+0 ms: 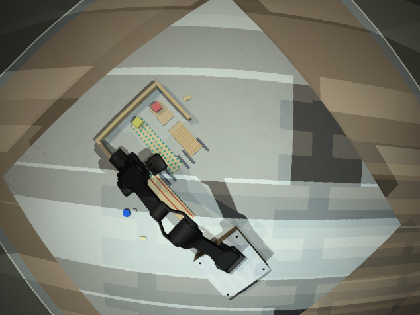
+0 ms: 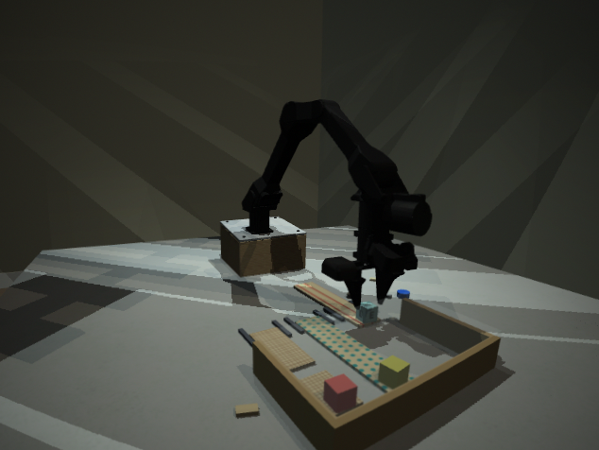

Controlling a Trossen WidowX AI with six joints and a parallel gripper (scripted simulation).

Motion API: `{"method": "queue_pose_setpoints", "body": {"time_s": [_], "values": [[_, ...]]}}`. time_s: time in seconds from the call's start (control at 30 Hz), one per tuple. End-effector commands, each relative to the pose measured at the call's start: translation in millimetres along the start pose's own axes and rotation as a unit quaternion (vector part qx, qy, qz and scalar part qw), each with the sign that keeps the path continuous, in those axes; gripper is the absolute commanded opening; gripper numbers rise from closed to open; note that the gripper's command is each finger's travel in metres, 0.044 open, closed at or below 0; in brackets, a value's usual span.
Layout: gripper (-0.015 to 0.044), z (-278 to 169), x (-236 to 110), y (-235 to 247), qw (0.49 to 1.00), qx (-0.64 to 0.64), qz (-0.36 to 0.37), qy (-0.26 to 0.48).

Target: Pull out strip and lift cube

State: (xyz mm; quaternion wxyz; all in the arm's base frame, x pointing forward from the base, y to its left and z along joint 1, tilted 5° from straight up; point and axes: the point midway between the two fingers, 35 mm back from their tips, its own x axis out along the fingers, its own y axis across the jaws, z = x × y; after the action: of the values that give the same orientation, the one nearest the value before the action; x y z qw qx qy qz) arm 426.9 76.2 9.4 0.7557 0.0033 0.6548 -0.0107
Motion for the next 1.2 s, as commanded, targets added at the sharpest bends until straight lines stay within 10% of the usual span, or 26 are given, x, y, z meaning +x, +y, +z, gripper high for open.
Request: {"method": "queue_pose_setpoints", "body": {"time_s": [0.0, 0.7, 1.17], "values": [[0.0250, -3.3, 13.3, -0.3, 1.000, -0.002, 0.000, 0.007], [0.0250, -4.0, 23.8, -0.6, 1.000, -0.002, 0.000, 0.007], [0.0039, -3.0, 21.2, -0.9, 1.000, 0.000, -0.001, 0.005]]}}
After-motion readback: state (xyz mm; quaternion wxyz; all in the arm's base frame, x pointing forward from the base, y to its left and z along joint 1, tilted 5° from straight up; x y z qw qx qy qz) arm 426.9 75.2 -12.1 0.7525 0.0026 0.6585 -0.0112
